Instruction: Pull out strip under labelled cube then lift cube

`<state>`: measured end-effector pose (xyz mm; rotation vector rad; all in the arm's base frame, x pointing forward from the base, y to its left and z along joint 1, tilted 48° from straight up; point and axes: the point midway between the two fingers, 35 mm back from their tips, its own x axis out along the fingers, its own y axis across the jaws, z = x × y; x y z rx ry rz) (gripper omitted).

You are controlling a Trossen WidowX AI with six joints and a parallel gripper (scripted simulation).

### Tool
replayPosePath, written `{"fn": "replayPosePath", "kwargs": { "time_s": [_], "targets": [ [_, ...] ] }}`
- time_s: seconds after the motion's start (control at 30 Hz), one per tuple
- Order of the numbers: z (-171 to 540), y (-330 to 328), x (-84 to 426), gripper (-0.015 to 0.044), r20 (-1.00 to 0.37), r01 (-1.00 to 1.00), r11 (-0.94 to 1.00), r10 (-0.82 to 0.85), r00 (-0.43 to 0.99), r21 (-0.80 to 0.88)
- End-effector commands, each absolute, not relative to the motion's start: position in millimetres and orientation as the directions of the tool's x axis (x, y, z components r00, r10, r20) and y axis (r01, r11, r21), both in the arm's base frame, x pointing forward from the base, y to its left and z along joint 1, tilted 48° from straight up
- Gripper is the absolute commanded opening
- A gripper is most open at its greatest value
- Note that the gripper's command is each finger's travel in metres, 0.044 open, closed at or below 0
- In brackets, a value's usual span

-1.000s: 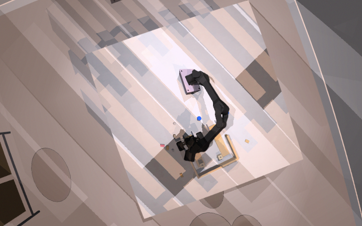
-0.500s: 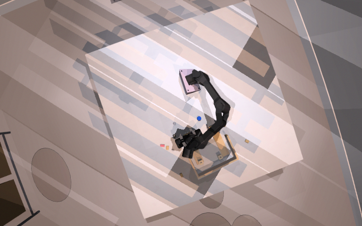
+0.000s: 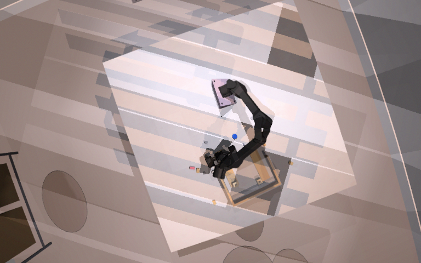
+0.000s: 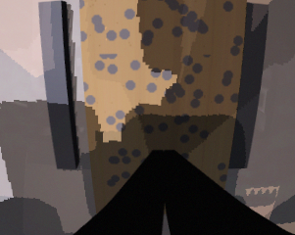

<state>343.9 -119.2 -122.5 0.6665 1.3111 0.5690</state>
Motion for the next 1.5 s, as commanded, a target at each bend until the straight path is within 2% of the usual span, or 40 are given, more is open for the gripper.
{"fn": "replayPosePath", "kwargs": {
  "time_s": [0.0,1.47],
  "targets": [
    [-128.3,-111.8,331.0,0.0,-0.676,0.0,0.684,0.722,0.147,0.73],
    [-135.8,-105.3,266.4,0.0,-0.677,0.002,0.684,0.721,0.145,0.729]
  ]
}}
